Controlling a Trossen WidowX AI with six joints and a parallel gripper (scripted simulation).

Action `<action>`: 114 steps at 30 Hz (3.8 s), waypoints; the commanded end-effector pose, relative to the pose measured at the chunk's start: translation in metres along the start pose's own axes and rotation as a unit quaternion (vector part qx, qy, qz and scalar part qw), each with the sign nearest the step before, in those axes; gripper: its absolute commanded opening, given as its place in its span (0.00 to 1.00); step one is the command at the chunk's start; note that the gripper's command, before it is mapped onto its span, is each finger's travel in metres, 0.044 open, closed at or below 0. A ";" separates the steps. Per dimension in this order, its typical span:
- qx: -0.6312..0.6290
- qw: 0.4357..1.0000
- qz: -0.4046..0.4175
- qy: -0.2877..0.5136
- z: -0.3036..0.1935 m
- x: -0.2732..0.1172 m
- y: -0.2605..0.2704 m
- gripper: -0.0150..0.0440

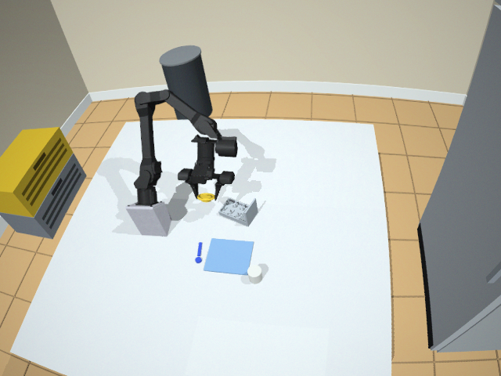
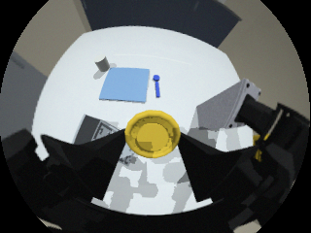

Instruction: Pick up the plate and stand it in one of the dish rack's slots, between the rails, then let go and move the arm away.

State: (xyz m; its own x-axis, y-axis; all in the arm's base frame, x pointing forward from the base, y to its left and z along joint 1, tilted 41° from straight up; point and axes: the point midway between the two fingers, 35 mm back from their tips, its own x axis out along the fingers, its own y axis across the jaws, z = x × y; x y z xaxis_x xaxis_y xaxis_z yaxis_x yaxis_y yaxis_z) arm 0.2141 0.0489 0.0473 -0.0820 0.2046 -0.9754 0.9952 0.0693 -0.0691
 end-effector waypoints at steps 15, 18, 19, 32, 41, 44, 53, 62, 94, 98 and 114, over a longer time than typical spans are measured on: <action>-0.115 0.976 0.076 -0.169 0.001 0.037 0.016 0.25; -0.133 0.967 0.093 -0.195 -0.001 0.041 0.019 0.25; -0.139 0.964 0.099 -0.203 -0.002 0.042 0.020 0.25; -0.205 0.912 0.188 -0.300 -0.014 0.050 0.029 0.25; -0.238 0.868 0.259 -0.351 -0.026 0.049 0.031 0.25; -0.247 0.852 0.283 -0.365 -0.031 0.047 0.030 0.25; -0.264 0.802 0.359 -0.398 -0.045 0.040 0.025 0.25; -0.270 0.750 0.435 -0.419 -0.058 0.029 0.014 0.25; -0.267 0.708 0.496 -0.425 -0.073 0.039 0.014 0.25; -0.267 0.708 0.497 -0.425 -0.074 0.044 0.018 0.25; -0.266 0.708 0.498 -0.424 -0.068 0.049 0.036 0.25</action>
State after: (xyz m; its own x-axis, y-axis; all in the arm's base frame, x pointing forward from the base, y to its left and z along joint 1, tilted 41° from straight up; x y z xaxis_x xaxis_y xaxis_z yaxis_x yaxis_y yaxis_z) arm 0.2393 0.1300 0.0131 0.9335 -0.2306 -0.2746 0.3548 0.7051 0.6140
